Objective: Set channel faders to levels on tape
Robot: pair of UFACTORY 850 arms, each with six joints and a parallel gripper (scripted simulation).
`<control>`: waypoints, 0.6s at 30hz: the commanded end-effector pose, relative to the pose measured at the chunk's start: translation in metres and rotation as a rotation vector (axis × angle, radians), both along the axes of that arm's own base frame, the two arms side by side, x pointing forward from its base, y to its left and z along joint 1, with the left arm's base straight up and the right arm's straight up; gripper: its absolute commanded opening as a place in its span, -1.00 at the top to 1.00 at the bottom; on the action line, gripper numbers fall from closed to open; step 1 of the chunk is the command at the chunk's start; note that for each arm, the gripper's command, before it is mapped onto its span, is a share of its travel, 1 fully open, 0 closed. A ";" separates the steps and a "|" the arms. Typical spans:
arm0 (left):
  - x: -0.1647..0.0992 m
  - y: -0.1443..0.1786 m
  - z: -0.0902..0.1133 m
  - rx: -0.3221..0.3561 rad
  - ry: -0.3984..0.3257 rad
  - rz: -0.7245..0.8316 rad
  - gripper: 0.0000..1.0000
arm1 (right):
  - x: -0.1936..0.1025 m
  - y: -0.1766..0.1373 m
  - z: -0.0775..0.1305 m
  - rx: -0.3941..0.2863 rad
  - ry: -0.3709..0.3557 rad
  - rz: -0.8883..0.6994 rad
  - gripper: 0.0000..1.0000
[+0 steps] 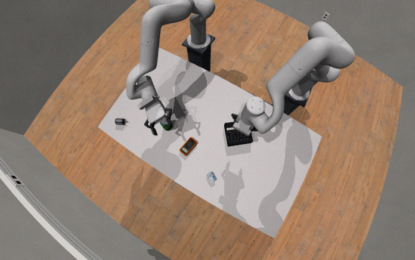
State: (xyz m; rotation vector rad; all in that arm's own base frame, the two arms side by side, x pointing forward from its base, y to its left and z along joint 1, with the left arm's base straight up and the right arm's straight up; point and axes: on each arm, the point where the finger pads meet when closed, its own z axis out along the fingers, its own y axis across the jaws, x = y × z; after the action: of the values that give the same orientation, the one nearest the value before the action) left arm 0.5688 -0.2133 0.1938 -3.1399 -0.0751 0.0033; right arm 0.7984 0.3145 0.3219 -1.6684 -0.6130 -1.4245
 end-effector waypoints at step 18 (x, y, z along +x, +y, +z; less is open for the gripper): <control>0.004 0.007 -0.011 0.006 -0.002 -0.424 -1.00 | -0.030 -0.219 0.063 -0.006 0.281 -0.015 -1.00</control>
State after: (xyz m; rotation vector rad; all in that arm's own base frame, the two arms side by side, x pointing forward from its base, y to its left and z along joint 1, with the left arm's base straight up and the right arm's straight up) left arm 0.5709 -0.2075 0.1849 -3.0969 0.4095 -0.0025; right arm 0.7834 0.1414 0.3718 -1.7996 -0.4771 -1.2323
